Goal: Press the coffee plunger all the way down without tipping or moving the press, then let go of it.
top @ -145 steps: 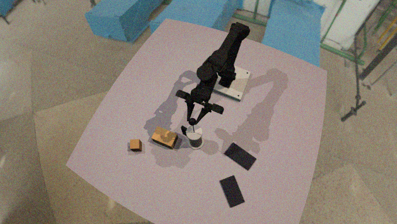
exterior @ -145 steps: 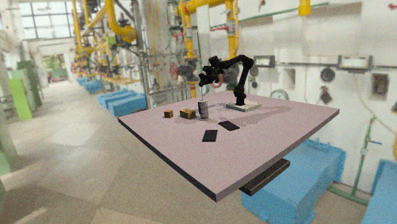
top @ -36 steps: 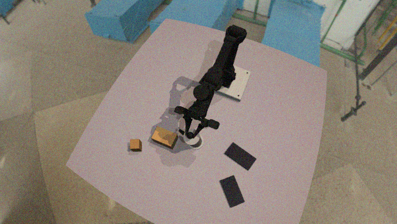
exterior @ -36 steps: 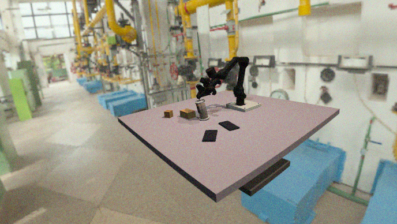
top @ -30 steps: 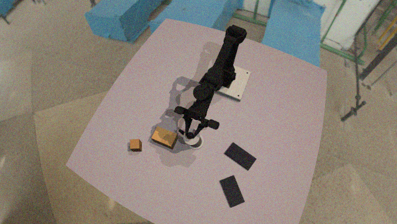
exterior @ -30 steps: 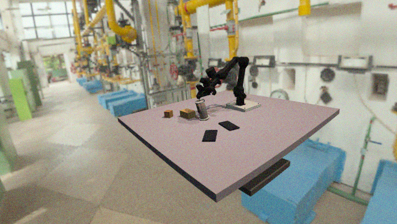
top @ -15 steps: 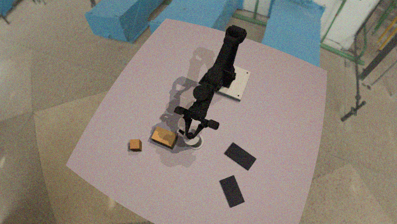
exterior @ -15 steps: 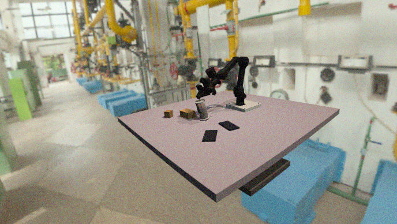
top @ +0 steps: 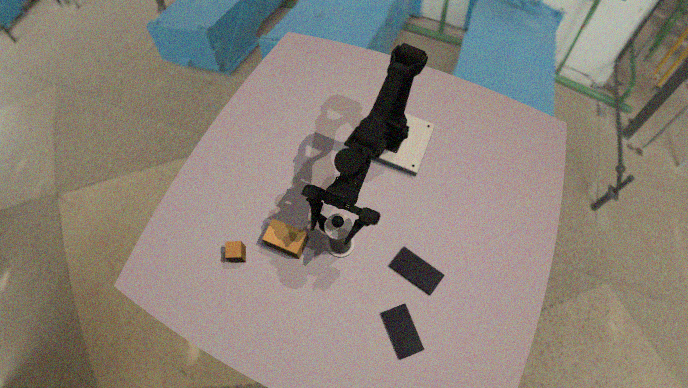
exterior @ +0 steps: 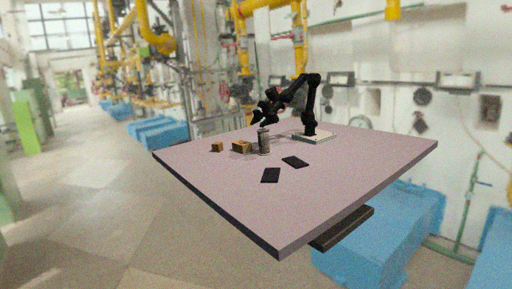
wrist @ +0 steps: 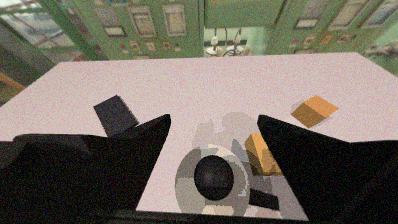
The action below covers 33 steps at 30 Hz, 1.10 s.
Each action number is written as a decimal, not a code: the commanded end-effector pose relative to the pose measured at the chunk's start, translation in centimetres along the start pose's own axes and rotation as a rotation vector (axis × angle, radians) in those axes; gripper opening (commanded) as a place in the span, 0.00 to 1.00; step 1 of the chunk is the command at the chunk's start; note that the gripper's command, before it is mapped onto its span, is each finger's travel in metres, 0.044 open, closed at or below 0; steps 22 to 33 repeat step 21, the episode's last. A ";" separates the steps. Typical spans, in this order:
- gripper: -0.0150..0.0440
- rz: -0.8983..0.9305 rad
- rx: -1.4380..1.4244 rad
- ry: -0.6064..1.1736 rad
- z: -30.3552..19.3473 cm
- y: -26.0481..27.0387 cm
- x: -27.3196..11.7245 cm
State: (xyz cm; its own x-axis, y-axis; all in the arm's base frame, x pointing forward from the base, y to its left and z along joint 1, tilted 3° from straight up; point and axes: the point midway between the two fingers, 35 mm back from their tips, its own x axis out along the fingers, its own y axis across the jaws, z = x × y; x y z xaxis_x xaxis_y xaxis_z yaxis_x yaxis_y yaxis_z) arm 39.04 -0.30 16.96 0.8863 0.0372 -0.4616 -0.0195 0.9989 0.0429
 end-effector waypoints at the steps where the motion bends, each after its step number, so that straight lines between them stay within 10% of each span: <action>1: 1.00 -0.002 -0.013 -0.001 0.4 0.1 -0.3; 9: 1.00 0.000 0.005 0.021 4.9 0.1 -7.3; 33: 1.00 0.000 0.005 0.022 4.5 0.1 -7.2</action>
